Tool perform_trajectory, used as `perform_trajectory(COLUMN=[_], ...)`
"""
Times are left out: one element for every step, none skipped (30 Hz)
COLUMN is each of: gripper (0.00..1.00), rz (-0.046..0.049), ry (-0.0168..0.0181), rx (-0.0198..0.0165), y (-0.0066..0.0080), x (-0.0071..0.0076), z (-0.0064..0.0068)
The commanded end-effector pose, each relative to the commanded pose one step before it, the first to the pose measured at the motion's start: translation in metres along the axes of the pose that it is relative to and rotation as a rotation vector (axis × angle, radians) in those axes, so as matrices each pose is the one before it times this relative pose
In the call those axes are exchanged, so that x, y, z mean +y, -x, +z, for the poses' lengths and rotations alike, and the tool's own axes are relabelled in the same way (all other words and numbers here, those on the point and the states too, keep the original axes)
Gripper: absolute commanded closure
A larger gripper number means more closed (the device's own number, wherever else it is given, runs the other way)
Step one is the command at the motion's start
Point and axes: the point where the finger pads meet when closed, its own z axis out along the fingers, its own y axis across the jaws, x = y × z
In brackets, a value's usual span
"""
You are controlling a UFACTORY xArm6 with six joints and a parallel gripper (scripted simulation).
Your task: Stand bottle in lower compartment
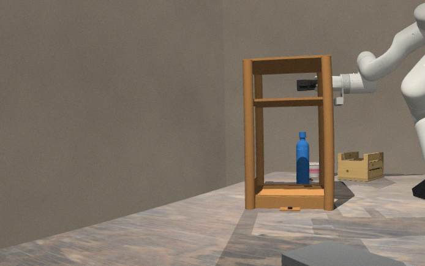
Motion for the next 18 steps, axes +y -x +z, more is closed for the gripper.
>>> perform_trajectory(gripper=[0.29, 0.29, 0.29, 0.29, 0.29, 0.29, 0.29, 0.29, 0.29, 0.29, 0.29, 0.29, 0.29, 0.29, 0.29, 0.29, 0.29, 0.29], rz=[-0.00184, 0.00001, 0.0, 0.0, 0.00001, -0.00001, 0.00001, 0.0, 0.0, -0.00001, 0.0, 0.00001, -0.00001, 0.00001, 0.0, -0.00001, 0.00001, 0.0], ry=[0.00007, -0.00002, 0.00001, 0.0, -0.00002, 0.00003, -0.00003, 0.0, 0.0, 0.00003, 0.0, -0.00002, 0.00003, -0.00002, 0.0, 0.00002, -0.00003, 0.00001], rx=[-0.00415, -0.00001, 0.00001, 0.0, -0.00001, 0.00002, -0.00002, 0.0, 0.0, 0.00002, 0.0, -0.00001, 0.00002, -0.00001, 0.0, 0.00001, -0.00002, 0.00001], y=[-0.00997, -0.00276, -0.00281, -0.00284, -0.00288, -0.00293, -0.00296, 0.0, 0.0, -0.00301, -0.00304, -0.00307, -0.00312, -0.00314, -0.00318, -0.00322, -0.00324, -0.00328], x=[-0.00053, 0.00001, 0.00002, 0.00001, 0.00001, 0.00002, 0.00001, 0.0, 0.0, 0.00002, 0.00001, 0.00001, 0.00002, 0.00001, 0.00001, 0.00002, 0.00001, 0.00002], z=[0.00044, 0.00001, 0.00002, 0.00001, 0.00001, 0.00002, 0.0, 0.0, 0.0, 0.00002, 0.00001, 0.00001, 0.00002, 0.00001, 0.00001, 0.00002, 0.00001, 0.00002])
